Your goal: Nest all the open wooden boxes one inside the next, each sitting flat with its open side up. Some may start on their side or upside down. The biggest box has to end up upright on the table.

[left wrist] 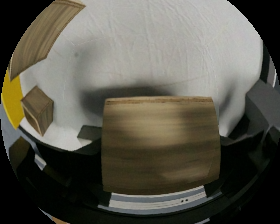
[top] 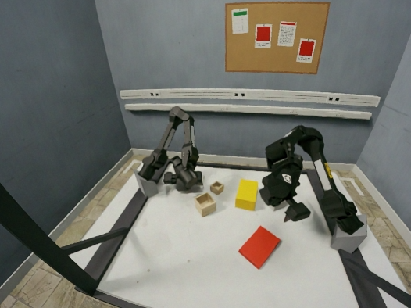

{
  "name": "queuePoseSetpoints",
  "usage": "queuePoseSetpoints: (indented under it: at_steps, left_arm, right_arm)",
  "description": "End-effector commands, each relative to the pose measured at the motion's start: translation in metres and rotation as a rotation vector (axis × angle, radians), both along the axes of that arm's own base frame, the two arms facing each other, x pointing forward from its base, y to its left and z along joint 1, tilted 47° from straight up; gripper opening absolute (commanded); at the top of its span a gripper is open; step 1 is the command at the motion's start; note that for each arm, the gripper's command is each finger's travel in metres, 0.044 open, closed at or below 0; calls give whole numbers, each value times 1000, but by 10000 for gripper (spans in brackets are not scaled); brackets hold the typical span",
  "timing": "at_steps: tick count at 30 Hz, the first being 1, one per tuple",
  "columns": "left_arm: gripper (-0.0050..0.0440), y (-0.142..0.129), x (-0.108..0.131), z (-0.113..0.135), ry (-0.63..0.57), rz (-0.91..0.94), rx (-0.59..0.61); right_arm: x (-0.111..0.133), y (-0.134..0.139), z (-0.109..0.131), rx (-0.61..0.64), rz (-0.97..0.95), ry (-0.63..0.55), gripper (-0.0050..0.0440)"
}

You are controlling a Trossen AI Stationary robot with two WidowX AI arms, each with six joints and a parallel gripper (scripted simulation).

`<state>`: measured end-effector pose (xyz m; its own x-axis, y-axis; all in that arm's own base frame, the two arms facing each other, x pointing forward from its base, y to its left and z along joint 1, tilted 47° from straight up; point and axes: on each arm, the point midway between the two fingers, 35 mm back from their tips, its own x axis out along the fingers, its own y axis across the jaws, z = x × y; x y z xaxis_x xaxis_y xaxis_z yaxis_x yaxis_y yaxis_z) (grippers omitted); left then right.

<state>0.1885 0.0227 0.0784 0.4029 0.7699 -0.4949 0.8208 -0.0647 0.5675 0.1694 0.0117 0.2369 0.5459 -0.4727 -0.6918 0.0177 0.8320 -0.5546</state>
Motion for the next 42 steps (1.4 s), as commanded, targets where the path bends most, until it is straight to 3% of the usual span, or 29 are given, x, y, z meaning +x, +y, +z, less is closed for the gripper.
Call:
queuePoseSetpoints:
  at_steps: [1, 25, 41, 42]
  left_arm:
    - [-50, -3, 3, 1, -12, 35, 40]
    - [-50, -9, 9, -12, -28, 236, 316]
    - [-50, -7, 16, -21, -64, 315, 412]
    - [24, -7, 16, -21, -64, 315, 412]
  right_arm:
    - [0, 1, 1, 1, 1, -7, 400]
    - [0, 1, 1, 1, 1, -7, 400]
    - [0, 1, 1, 1, 1, -7, 400]
    - [0, 1, 1, 1, 1, -7, 400]
